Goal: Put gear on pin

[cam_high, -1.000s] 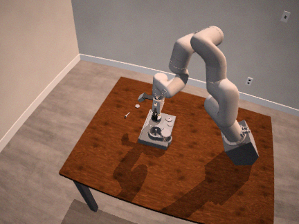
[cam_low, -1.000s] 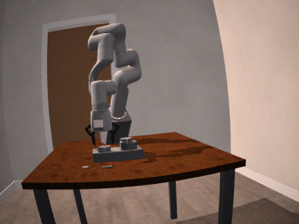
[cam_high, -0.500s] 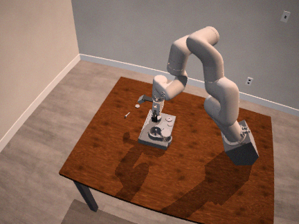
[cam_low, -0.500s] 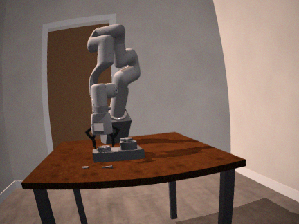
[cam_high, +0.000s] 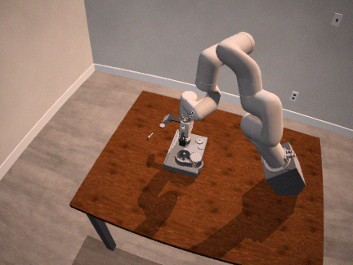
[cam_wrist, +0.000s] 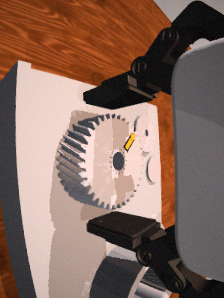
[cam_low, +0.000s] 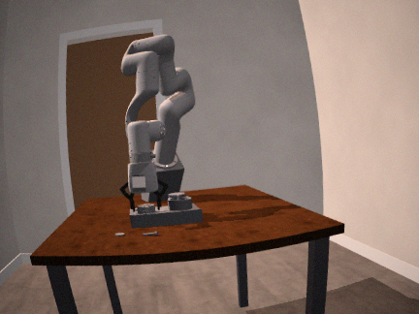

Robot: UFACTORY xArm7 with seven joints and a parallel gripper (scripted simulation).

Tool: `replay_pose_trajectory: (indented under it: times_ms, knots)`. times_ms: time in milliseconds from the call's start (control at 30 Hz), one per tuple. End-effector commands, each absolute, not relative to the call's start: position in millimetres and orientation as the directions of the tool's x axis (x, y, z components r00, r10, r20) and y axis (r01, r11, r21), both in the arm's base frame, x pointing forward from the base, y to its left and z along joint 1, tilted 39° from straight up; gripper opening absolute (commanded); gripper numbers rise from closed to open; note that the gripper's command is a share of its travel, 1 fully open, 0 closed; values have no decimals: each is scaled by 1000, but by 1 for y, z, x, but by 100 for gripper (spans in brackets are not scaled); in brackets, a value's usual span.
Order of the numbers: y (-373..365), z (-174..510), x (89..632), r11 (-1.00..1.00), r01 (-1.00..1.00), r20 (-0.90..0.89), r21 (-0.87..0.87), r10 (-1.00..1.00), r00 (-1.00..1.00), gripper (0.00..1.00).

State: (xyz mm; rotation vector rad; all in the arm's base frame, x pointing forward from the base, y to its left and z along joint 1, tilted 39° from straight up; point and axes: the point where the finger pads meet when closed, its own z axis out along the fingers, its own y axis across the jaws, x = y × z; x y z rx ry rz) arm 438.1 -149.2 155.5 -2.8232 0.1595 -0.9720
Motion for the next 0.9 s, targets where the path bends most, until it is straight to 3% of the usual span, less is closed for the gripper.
replay_pose_trajectory:
  times_ms: [0,733,767,867]
  knots:
    - [-150,154,440,-983,-51,604,-178,-150,782,93]
    - [-150,153,441,-983,-51,604,-178,-150,782,93]
    - [-150,153,441,-983,-51,604,-178,-150,782,0]
    - [-150,153,441,-983,-51,604,-178,-150,782,0]
